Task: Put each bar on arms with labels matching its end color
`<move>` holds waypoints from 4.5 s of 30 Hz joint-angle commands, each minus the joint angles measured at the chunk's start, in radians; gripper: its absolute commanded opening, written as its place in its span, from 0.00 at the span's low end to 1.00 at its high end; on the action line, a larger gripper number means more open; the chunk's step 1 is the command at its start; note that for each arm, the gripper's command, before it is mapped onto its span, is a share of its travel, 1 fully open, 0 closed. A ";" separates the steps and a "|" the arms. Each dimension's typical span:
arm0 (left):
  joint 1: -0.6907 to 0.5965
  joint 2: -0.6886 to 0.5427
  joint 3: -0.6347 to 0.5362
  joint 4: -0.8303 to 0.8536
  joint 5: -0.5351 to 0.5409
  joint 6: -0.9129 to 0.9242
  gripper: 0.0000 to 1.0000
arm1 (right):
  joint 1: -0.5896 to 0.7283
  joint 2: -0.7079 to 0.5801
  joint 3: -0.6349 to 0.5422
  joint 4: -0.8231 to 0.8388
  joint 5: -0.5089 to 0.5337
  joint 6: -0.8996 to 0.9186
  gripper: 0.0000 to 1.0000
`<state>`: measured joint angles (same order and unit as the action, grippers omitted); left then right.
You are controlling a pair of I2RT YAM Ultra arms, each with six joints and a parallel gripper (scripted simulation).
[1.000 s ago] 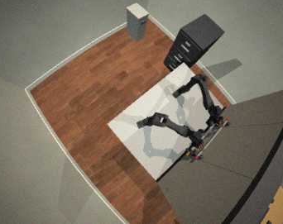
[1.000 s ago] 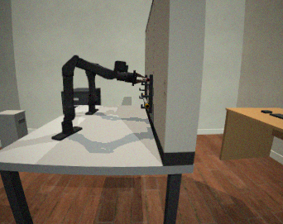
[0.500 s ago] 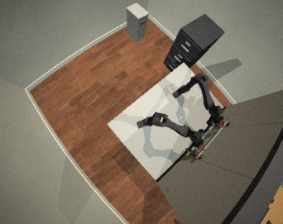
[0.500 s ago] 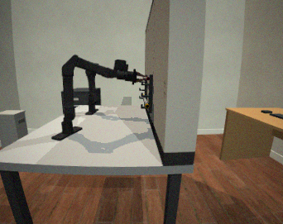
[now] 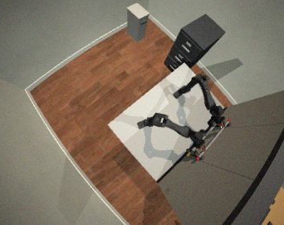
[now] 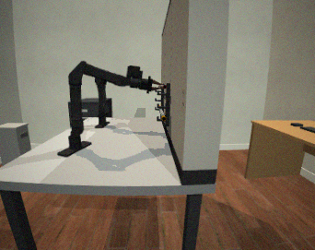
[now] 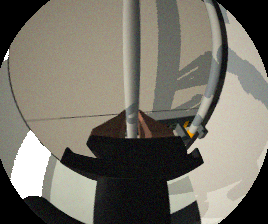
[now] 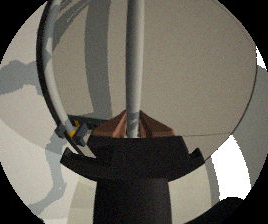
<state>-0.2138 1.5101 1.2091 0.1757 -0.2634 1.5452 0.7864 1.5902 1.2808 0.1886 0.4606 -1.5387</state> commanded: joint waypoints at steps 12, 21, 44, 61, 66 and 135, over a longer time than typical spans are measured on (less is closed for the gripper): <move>-0.010 -0.082 0.010 0.036 -0.015 0.024 0.00 | 0.023 -0.079 0.006 0.038 0.026 -0.033 0.00; -0.017 -0.110 -0.036 0.054 -0.022 0.023 0.00 | 0.034 -0.105 -0.040 0.058 0.037 -0.032 0.00; -0.033 -0.171 -0.114 0.070 -0.038 0.023 0.00 | 0.059 -0.158 -0.118 0.081 0.063 -0.032 0.00; -0.047 -0.219 -0.162 0.070 -0.052 0.022 0.00 | 0.081 -0.200 -0.165 0.086 0.085 -0.032 0.00; -0.047 -0.219 -0.188 0.094 -0.052 0.022 0.00 | 0.082 -0.199 -0.190 0.112 0.086 -0.032 0.00; -0.039 -0.134 -0.451 0.442 -0.043 0.022 0.00 | 0.076 -0.107 -0.443 0.458 0.078 -0.034 0.00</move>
<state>-0.2562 1.3750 0.7357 0.5472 -0.2958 1.5475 0.8692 1.4860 0.8181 0.5804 0.5327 -1.5402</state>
